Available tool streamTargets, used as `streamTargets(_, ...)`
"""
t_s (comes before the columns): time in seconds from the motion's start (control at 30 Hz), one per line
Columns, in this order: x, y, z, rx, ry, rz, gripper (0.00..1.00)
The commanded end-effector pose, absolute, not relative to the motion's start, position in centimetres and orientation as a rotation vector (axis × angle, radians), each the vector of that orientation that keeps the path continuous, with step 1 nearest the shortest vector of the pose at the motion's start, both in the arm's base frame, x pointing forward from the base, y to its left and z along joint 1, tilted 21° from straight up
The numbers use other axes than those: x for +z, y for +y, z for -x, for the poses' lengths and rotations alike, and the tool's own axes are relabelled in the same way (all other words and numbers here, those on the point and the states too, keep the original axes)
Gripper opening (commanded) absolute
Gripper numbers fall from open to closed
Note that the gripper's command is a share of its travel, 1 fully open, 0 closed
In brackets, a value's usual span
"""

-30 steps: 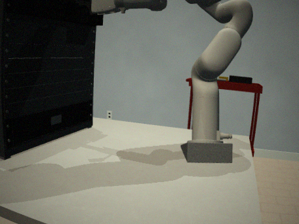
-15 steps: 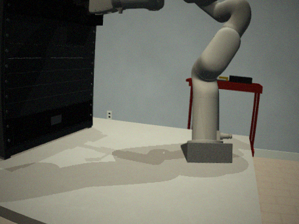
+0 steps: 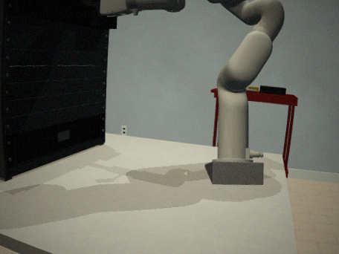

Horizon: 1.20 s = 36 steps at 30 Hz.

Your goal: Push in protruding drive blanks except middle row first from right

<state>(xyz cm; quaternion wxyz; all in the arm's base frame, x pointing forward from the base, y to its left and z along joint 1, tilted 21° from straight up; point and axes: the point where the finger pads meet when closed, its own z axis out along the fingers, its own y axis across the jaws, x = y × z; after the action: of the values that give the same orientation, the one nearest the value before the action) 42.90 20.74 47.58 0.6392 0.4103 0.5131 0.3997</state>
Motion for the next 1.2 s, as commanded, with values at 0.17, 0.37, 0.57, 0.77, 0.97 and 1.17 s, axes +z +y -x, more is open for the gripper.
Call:
streamTargets(0.17,47.77,20.83,-42.89,0.915,1.169,-0.935,0.00)
streamTargets(0.37,47.82,20.81,-43.16,0.915,1.169,-0.935,0.00)
streamTargets(0.57,47.82,20.80,-43.18,0.915,1.169,-0.935,0.00)
streamTargets(0.77,47.82,20.80,-43.21,0.915,1.169,-0.935,0.00)
streamTargets(0.97,47.86,20.77,-43.48,0.915,1.169,-0.935,0.00)
streamTargets(1.17,47.86,20.77,-43.48,0.915,1.169,-0.935,0.00)
